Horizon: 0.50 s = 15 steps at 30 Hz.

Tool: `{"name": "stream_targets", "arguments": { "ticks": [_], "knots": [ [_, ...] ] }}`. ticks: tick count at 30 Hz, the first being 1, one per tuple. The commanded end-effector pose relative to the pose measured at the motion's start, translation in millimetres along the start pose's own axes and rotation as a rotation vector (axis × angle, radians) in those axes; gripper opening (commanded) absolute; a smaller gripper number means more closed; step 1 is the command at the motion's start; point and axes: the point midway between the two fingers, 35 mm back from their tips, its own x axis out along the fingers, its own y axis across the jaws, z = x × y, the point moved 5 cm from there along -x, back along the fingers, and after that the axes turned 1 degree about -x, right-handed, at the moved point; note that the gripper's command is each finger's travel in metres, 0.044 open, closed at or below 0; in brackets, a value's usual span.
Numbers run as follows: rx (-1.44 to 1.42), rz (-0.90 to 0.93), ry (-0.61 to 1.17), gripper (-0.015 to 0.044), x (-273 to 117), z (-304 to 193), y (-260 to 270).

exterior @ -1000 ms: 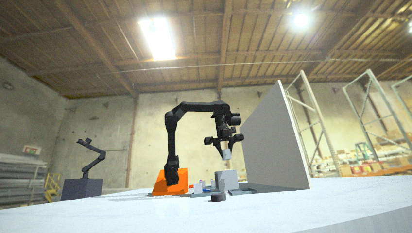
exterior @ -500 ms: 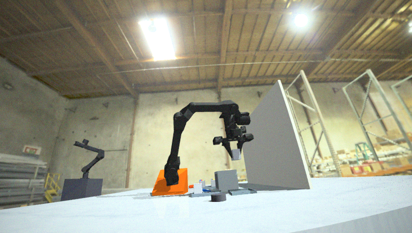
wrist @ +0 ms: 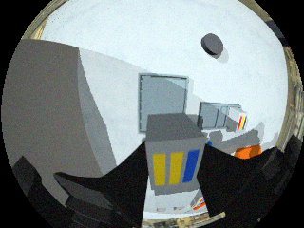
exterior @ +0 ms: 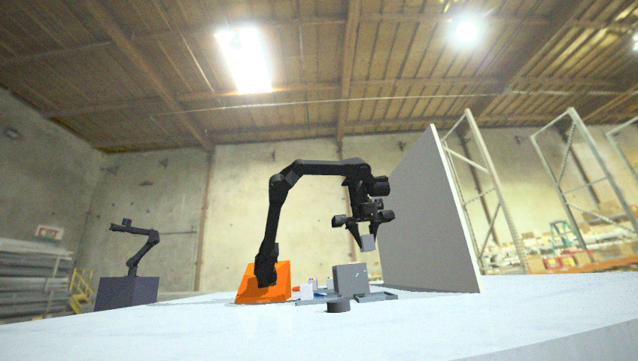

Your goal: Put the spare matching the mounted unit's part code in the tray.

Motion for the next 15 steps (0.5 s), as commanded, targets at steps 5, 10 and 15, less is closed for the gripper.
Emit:
{"name": "stream_targets", "arguments": {
  "ticks": [5, 10, 15],
  "knots": [
    [-0.005, -0.001, -0.005, 0.0000, 7, 0, 1],
    [-0.005, -0.002, -0.004, 0.0000, 11, 0, 2],
    [-0.004, -0.002, -0.004, 0.0000, 15, 0, 2]
  ]
}}
